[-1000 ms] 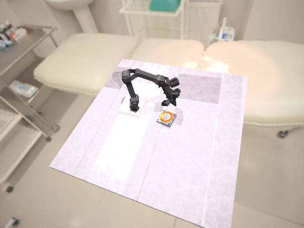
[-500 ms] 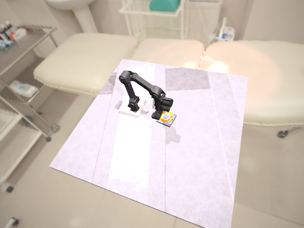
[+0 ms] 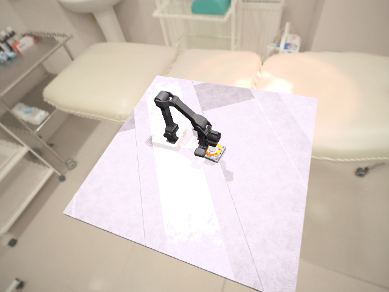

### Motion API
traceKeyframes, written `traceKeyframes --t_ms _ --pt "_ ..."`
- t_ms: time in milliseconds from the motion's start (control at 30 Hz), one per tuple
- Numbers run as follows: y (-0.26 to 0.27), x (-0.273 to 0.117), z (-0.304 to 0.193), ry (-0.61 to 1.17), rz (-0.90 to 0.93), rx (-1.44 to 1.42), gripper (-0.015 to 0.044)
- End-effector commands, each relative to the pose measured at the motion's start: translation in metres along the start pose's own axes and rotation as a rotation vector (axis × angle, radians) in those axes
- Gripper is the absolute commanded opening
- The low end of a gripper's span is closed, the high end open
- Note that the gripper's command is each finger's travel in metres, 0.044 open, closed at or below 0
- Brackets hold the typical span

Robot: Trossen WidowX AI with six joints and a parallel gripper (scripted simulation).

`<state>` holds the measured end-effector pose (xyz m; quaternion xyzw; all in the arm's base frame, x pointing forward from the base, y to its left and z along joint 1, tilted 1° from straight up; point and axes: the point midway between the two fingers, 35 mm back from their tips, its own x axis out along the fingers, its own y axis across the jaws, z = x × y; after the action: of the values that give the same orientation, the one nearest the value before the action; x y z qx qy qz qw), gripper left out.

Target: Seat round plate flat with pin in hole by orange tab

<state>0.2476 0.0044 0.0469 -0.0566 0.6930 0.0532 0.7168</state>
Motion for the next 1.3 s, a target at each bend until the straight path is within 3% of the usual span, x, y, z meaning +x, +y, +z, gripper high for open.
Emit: traceKeyframes --t_ms 0,1267 --pt "0.002 0.013 -0.003 0.004 0.006 -0.005 0.0000" --pt "-0.013 0.013 0.035 0.001 0.005 -0.005 0.0000"
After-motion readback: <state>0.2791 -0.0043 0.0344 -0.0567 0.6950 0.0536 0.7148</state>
